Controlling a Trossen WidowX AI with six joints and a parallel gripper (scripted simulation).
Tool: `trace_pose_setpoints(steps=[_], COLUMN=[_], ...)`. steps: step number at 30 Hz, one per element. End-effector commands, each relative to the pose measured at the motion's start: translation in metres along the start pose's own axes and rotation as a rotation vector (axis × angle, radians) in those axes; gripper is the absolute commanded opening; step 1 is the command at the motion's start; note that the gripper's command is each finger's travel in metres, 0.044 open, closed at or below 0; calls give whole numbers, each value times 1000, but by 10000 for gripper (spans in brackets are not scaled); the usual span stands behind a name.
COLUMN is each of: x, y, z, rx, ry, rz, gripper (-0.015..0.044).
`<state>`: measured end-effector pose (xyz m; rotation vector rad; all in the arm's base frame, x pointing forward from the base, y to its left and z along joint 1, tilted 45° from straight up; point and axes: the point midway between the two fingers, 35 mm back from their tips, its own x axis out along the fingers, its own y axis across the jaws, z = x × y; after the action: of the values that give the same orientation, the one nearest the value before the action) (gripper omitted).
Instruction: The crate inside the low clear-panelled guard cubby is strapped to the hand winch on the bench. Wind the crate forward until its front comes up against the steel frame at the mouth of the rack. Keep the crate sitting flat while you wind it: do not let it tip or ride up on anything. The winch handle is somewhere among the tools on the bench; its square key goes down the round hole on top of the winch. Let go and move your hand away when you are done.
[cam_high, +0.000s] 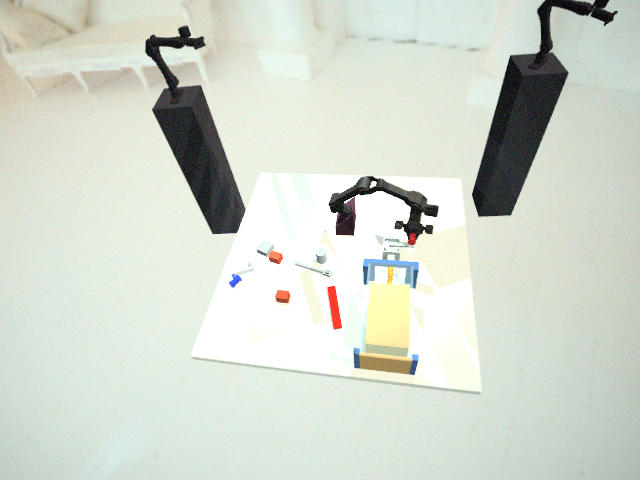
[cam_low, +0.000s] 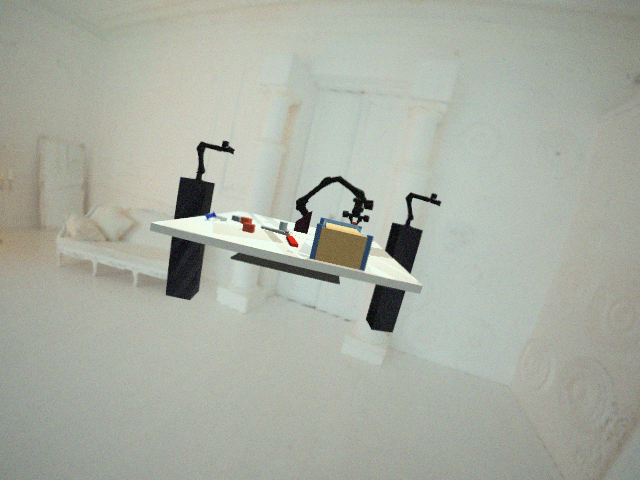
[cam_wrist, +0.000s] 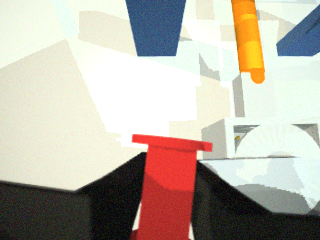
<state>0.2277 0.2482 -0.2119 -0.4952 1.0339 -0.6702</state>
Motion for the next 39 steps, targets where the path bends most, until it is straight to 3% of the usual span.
trace_pose_setpoints(steps=[1, 39], x=[-6, -24], y=[-4, -31], z=[-18, -56], rx=[-24, -28], ry=[21, 24], rz=[-3, -3], gripper=[0, 0])
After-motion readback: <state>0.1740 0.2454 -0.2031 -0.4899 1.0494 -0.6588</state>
